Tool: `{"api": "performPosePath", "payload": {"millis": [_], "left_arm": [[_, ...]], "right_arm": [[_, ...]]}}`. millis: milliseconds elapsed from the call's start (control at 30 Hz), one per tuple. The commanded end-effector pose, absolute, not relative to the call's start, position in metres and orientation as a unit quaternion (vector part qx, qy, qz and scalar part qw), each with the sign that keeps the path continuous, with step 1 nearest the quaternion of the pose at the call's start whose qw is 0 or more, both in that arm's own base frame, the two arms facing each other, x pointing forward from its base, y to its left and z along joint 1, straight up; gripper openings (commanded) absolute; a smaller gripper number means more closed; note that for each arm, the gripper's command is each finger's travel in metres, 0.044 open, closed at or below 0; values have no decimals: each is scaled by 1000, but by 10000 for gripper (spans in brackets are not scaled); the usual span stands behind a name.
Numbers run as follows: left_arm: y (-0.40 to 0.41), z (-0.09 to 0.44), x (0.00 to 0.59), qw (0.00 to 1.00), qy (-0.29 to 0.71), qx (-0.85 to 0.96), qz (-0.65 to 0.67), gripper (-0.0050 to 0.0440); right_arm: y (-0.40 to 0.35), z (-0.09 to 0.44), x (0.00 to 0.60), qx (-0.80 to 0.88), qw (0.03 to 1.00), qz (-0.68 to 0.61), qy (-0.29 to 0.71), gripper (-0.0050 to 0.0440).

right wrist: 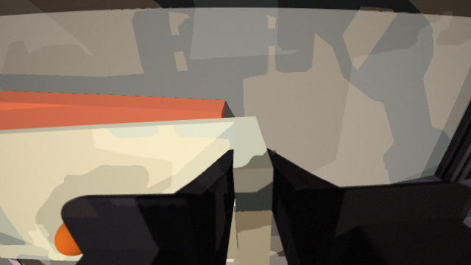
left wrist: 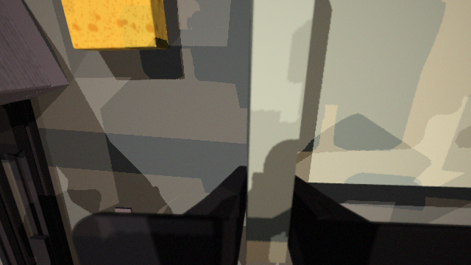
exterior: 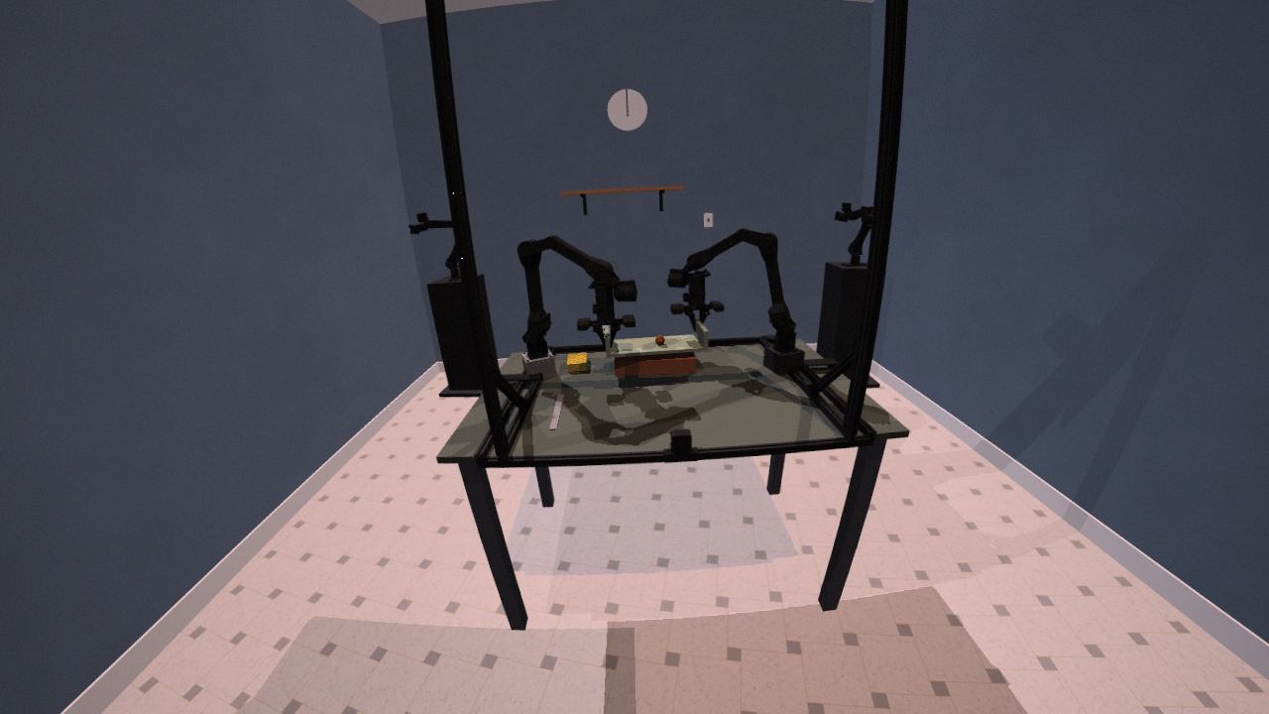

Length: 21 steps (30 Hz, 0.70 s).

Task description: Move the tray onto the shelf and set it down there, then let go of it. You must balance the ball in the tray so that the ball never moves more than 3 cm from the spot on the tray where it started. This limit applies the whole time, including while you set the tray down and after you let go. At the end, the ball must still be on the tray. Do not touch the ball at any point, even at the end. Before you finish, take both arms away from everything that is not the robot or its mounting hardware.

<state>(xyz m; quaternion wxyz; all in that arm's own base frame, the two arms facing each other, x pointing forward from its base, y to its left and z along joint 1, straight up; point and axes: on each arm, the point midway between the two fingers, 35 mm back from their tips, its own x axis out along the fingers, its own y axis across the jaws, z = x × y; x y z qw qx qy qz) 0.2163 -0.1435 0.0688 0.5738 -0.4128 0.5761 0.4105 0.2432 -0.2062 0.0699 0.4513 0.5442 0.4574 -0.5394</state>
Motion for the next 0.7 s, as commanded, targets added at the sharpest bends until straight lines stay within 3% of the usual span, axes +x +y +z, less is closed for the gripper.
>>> {"api": "performPosePath", "payload": {"millis": [0,667], "left_arm": [[-141,69,216,577,571,-412,413,20],[-136,69,217,577,572,-413,413,20]], "right_arm": [[-210,73,244,538,456,-544,454,20],[-215,73,243,538,456,-543,455,20]]}}
